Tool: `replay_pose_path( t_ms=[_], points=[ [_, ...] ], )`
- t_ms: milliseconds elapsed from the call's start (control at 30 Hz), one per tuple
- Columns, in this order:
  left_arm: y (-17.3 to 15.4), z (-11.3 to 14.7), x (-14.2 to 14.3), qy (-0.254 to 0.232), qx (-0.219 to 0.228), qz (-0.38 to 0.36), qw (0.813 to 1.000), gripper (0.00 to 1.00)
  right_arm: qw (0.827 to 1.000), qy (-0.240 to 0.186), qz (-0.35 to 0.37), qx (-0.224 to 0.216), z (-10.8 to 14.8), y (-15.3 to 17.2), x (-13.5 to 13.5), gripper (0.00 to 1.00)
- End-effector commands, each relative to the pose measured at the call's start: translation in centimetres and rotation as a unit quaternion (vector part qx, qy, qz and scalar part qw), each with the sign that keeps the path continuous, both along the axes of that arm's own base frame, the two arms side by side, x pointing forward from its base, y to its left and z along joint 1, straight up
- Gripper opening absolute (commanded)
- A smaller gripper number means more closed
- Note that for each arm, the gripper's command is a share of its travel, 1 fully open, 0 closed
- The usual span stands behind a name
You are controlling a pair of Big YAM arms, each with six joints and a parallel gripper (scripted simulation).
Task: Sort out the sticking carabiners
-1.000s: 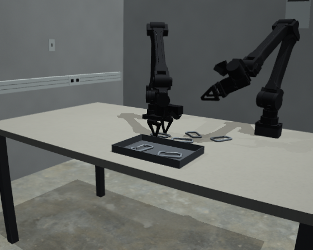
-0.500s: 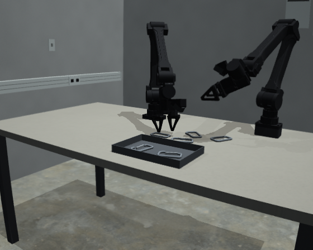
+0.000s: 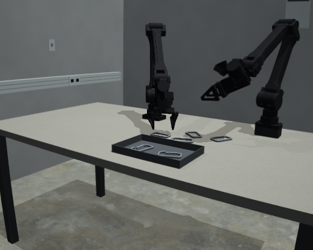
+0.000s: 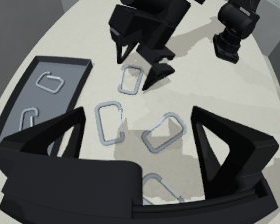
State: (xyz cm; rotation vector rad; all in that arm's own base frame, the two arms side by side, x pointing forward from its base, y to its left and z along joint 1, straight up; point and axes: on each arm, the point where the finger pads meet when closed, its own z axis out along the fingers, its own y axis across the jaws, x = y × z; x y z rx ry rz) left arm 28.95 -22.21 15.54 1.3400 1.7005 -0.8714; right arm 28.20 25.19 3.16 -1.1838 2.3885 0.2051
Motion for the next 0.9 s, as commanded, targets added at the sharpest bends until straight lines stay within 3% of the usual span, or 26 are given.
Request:
replay_pose_path(
  t_ms=[0, 267, 567, 867],
  points=[
    [-0.5, 2.1, 1.5, -0.028, -0.006, -0.005, 1.0, 1.0, 0.994, -0.013, -0.09, 0.058, 0.8, -0.8, 0.7, 1.0],
    [-0.5, 2.1, 1.5, -0.028, -0.006, -0.005, 1.0, 1.0, 0.989, -0.024, -0.119, 0.083, 0.9, -1.9, 0.6, 1.0],
    [-0.5, 2.1, 1.5, -0.028, -0.006, -0.005, 1.0, 1.0, 0.991, -0.026, -0.103, 0.076, 1.0, -1.2, 0.8, 1.0],
    [-1.0, 3.6, -1.3, 0.033, 0.006, 0.043, 0.999, 1.0, 0.991, -0.026, -0.103, 0.076, 1.0, -1.2, 0.8, 1.0]
  ],
)
